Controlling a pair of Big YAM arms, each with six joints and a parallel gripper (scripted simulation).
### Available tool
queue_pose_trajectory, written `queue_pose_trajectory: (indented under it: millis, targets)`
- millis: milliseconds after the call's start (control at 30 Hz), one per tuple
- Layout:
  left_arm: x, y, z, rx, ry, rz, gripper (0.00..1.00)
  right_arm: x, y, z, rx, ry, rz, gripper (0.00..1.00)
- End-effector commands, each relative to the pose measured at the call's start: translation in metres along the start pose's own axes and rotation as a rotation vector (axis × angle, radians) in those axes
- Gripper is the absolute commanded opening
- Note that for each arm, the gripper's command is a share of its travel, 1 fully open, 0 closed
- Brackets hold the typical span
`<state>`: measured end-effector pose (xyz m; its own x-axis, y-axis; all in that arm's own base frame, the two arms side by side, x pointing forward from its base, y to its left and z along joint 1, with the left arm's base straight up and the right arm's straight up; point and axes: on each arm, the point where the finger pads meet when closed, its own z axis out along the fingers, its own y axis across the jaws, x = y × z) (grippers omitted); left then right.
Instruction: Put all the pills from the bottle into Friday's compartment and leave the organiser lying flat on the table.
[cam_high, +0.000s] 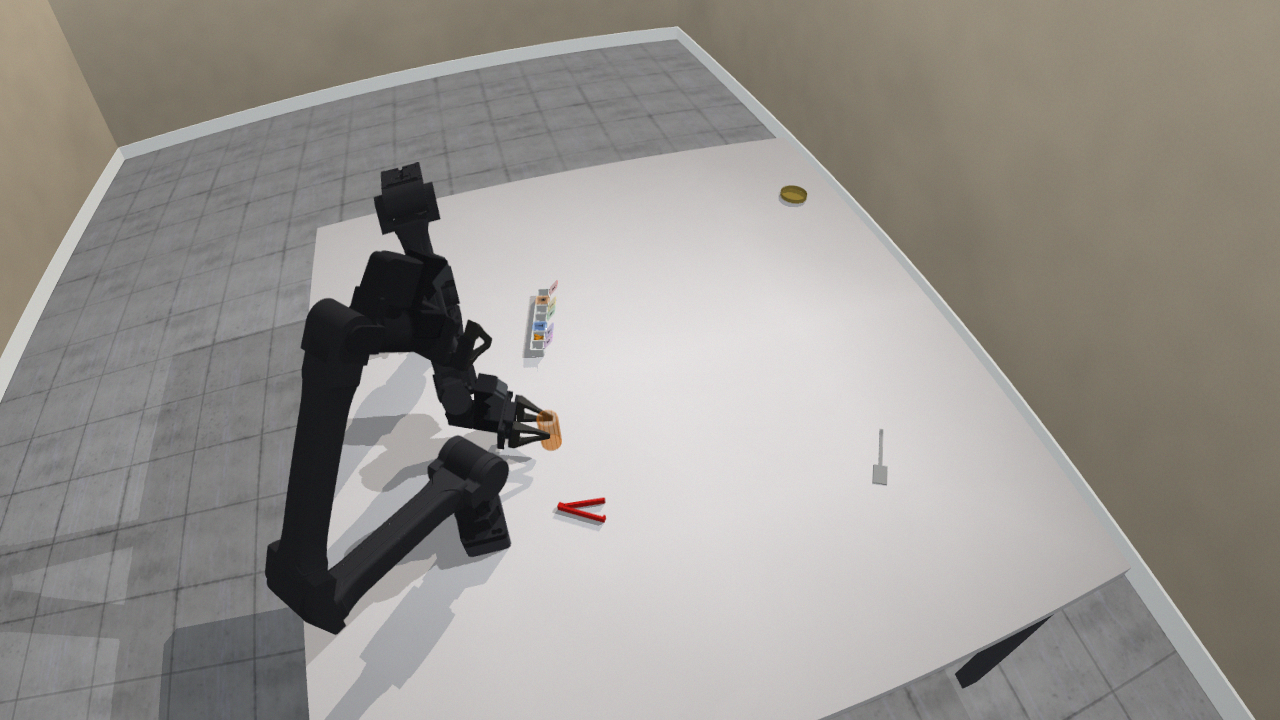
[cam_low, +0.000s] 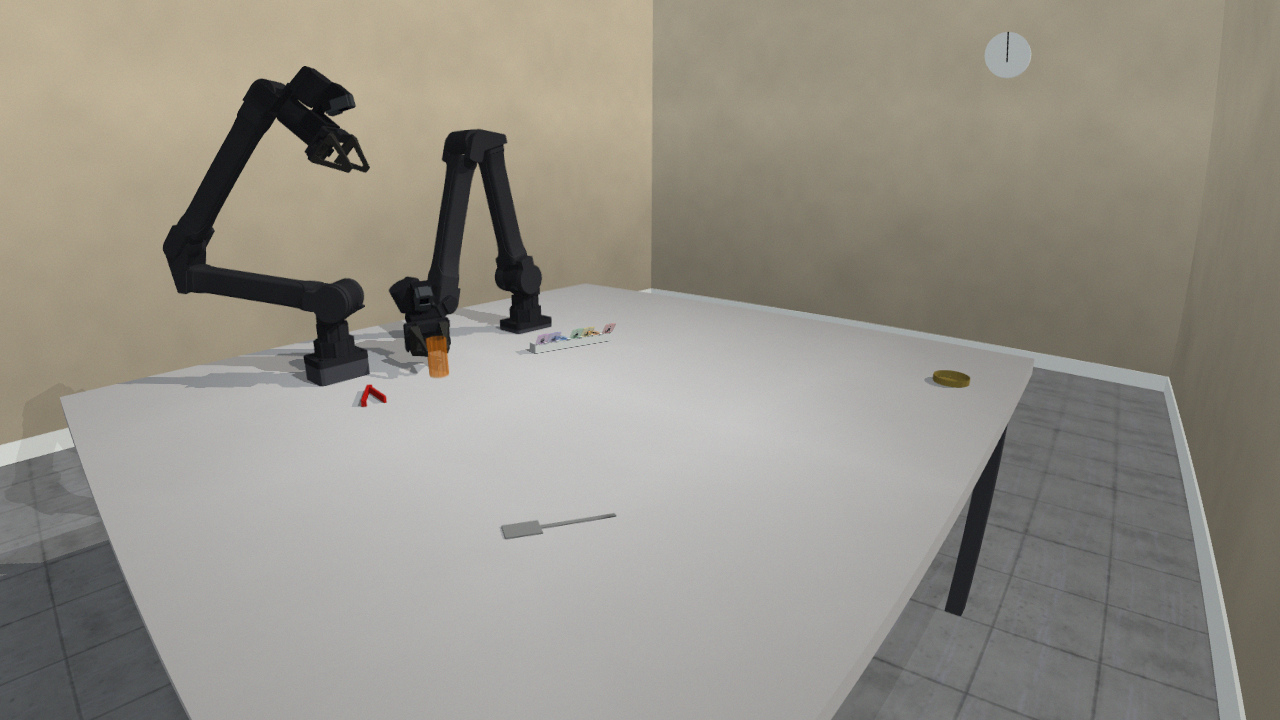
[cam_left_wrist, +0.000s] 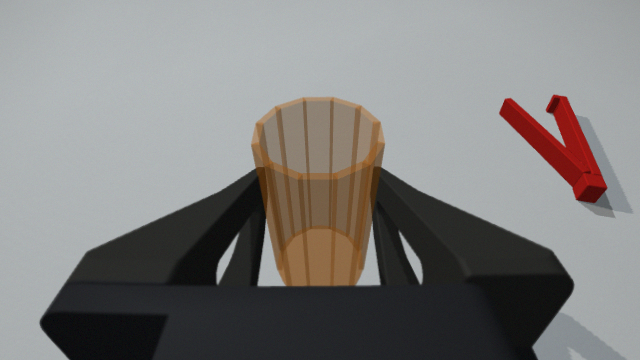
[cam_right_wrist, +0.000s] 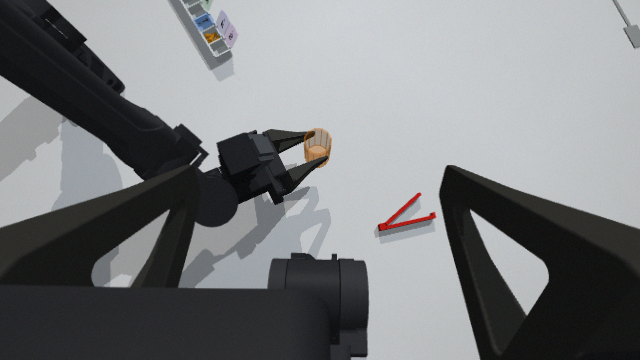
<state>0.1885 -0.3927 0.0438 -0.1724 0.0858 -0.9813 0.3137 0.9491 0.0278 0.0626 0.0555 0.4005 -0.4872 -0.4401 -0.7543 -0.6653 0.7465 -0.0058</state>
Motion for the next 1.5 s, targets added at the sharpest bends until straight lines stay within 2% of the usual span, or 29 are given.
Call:
queue_pose_trajectory:
  millis: [0, 33, 133, 367, 400, 633, 667, 700, 1033, 1300, 1467]
  targets:
    - [-0.005, -0.012, 0.005, 0.007, -0.015, -0.016, 0.36, -0.014, -0.001, -0.018, 0.003, -0.051, 0.007, 1.0]
    - [-0.005, -0.012, 0.005, 0.007, -0.015, -0.015, 0.36, -0.014, -0.001, -0.018, 0.003, -0.051, 0.007, 1.0]
    - [-0.004, -0.012, 0.005, 0.007, -0.015, -0.014, 0.7, -0.014, -0.001, -0.018, 0.003, -0.051, 0.007, 1.0]
    - [-0.014, -0.007, 0.001, 0.01, -0.023, -0.033, 0.7, -0.014, -0.001, -0.018, 0.003, -0.051, 0.007, 1.0]
    - [-0.011, -0.007, -0.003, 0.014, -0.017, -0.025, 0.81, -0.014, -0.001, -0.018, 0.003, -0.051, 0.007, 1.0]
    - [-0.005, -0.003, -0.029, 0.016, -0.002, -0.006, 0.83, -0.014, -0.001, -0.018, 0.003, -0.051, 0.007, 1.0]
    - [-0.005, -0.003, -0.03, 0.016, -0.003, -0.006, 0.94, -0.014, -0.001, -0.018, 0.003, -0.051, 0.007, 1.0]
    - [-0.005, -0.003, -0.032, 0.016, -0.003, -0.006, 1.0, -0.014, -0.001, -0.018, 0.003, -0.051, 0.007, 1.0]
    - [-0.013, 0.004, -0.07, 0.012, -0.013, -0.023, 1.0, -0.014, -0.001, -0.018, 0.003, -0.051, 0.007, 1.0]
    - [-0.064, 0.061, -0.046, -0.039, -0.034, -0.025, 1.0, -0.014, -0.001, -0.018, 0.003, -0.051, 0.007, 1.0]
    - [-0.082, 0.079, -0.04, -0.051, -0.043, -0.028, 1.0, -0.014, -0.001, -0.018, 0.003, -0.051, 0.007, 1.0]
